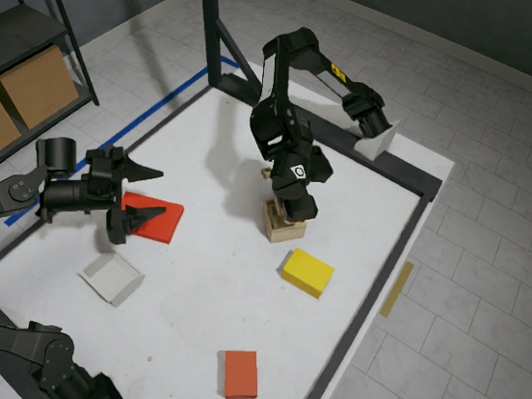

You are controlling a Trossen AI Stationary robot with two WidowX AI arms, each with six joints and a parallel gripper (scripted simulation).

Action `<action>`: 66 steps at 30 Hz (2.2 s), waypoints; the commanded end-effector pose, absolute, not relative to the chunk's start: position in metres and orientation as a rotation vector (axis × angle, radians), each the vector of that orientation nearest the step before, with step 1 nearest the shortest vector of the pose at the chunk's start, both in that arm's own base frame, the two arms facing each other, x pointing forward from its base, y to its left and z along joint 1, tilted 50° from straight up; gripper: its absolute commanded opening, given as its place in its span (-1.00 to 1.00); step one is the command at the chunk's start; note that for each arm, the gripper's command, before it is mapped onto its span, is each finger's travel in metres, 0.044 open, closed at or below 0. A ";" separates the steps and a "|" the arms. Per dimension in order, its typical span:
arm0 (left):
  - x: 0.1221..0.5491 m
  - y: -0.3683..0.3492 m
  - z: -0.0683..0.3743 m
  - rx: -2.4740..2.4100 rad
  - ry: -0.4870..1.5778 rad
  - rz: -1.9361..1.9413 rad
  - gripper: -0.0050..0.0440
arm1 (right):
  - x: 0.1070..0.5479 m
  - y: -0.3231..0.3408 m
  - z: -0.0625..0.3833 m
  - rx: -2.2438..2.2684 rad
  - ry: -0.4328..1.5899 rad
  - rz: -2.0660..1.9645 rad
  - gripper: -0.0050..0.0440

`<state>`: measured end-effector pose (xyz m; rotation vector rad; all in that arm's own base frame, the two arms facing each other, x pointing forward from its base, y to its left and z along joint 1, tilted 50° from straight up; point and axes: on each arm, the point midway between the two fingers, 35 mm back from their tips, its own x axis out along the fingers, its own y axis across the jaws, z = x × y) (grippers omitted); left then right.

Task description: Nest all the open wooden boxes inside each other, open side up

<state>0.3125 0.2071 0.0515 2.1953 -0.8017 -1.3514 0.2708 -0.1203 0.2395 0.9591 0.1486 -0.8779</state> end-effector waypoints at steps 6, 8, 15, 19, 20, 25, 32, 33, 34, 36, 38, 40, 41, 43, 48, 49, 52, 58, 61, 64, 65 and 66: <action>0.317 0.201 0.053 2.221 -0.793 -1.342 -0.11 | 0.270 -0.119 0.241 0.963 0.141 -0.873 0.84; 0.317 0.201 0.053 2.221 -0.793 -1.342 -0.11 | 0.270 -0.119 0.241 0.963 0.141 -0.873 0.84; 0.321 0.195 0.046 2.219 -0.793 -1.342 -0.11 | 0.270 -0.119 0.241 0.963 0.141 -0.873 0.84; 0.320 0.195 0.045 2.218 -0.789 -1.341 -0.11 | 0.270 -0.119 0.241 0.963 0.141 -0.873 0.84; 0.320 0.195 0.045 2.218 -0.789 -1.340 -0.11 | 0.270 -0.119 0.241 0.963 0.141 -0.873 0.84; 0.322 0.193 0.043 2.217 -0.794 -1.342 -0.11 | 0.270 -0.119 0.241 0.963 0.141 -0.873 0.84; 0.324 0.189 0.041 2.220 -0.793 -1.341 -0.11 | 0.270 -0.119 0.241 0.963 0.141 -0.873 0.84; 0.325 0.189 0.041 2.220 -0.793 -1.341 -0.11 | 0.270 -0.119 0.241 0.963 0.141 -0.873 0.84; 0.325 0.188 0.040 2.220 -0.793 -1.341 -0.11 | 0.270 -0.119 0.241 0.963 0.141 -0.873 0.84; 0.325 0.187 0.038 2.218 -0.793 -1.341 -0.11 | 0.270 -0.119 0.241 0.963 0.141 -0.873 0.84; 0.326 0.186 0.037 2.218 -0.794 -1.341 -0.11 | 0.270 -0.119 0.241 0.963 0.141 -0.873 0.84; 0.327 0.184 0.036 2.219 -0.794 -1.341 -0.11 | 0.270 -0.119 0.241 0.963 0.141 -0.873 0.84; 0.327 0.184 0.036 2.219 -0.794 -1.341 -0.11 | 0.270 -0.119 0.241 0.963 0.141 -0.873 0.84; 0.327 0.184 0.035 2.219 -0.791 -1.341 -0.11 | 0.270 -0.119 0.241 0.963 0.141 -0.873 0.84; 0.330 0.179 0.030 2.217 -0.795 -1.341 -0.11 | 0.270 -0.119 0.241 0.963 0.141 -0.873 0.84; 0.330 0.178 0.029 2.217 -0.795 -1.341 -0.11 | 0.270 -0.119 0.241 0.963 0.141 -0.873 0.84; 0.332 0.176 0.027 2.219 -0.795 -1.340 -0.11 | 0.270 -0.119 0.241 0.963 0.141 -0.873 0.84; 0.334 0.171 0.020 2.208 -0.796 -1.342 -0.11 | 0.270 -0.119 0.241 0.963 0.141 -0.873 0.84; 0.335 0.169 0.018 2.208 -0.796 -1.342 -0.11 | 0.270 -0.119 0.241 0.963 0.141 -0.873 0.84; 0.337 0.165 0.014 2.208 -0.796 -1.342 -0.11 | 0.270 -0.119 0.241 0.963 0.141 -0.873 0.84; 0.337 0.165 0.014 2.208 -0.796 -1.342 -0.11 | 0.270 -0.119 0.241 0.963 0.141 -0.873 0.84; 0.338 0.164 0.013 2.208 -0.796 -1.342 -0.11 | 0.270 -0.119 0.241 0.963 0.141 -0.873 0.84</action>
